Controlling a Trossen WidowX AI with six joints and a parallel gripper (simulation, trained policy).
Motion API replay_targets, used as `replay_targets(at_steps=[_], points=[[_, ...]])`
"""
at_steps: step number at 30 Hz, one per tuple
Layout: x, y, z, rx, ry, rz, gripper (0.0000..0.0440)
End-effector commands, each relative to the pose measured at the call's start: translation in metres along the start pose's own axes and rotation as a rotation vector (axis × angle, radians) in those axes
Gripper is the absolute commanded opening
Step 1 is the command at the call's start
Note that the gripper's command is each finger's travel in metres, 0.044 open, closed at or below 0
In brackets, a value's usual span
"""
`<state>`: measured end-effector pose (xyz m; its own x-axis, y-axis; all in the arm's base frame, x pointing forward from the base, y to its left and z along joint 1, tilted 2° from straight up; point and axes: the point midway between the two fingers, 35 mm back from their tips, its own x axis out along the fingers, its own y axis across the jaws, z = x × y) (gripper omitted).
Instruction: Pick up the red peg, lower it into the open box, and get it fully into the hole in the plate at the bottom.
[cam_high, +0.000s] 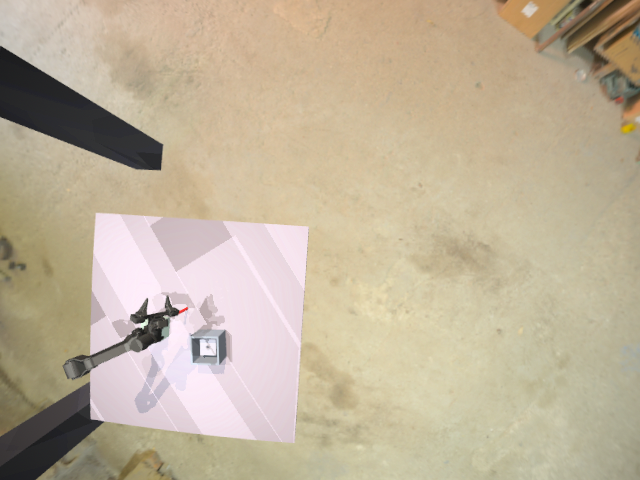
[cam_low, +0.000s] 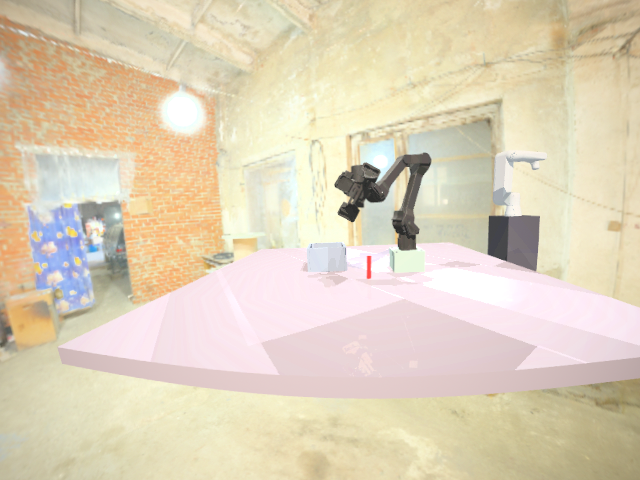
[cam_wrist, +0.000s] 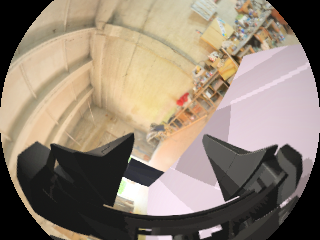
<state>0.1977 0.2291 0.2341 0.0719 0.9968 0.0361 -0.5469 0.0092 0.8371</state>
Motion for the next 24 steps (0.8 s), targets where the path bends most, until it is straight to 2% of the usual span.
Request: replay_targets(at_steps=[1,4,13,24], points=[[0.001,-0.002,0.006,0.011,-0.024,-0.023,0.0412],[0.002,-0.009,0.022,0.052,-0.091,-0.093,0.044],[0.003,-0.006,0.072,0.052,-0.25,-0.309,0.044],[-0.007,0.014,0.097,-0.067,-0.32,-0.55,0.044]])
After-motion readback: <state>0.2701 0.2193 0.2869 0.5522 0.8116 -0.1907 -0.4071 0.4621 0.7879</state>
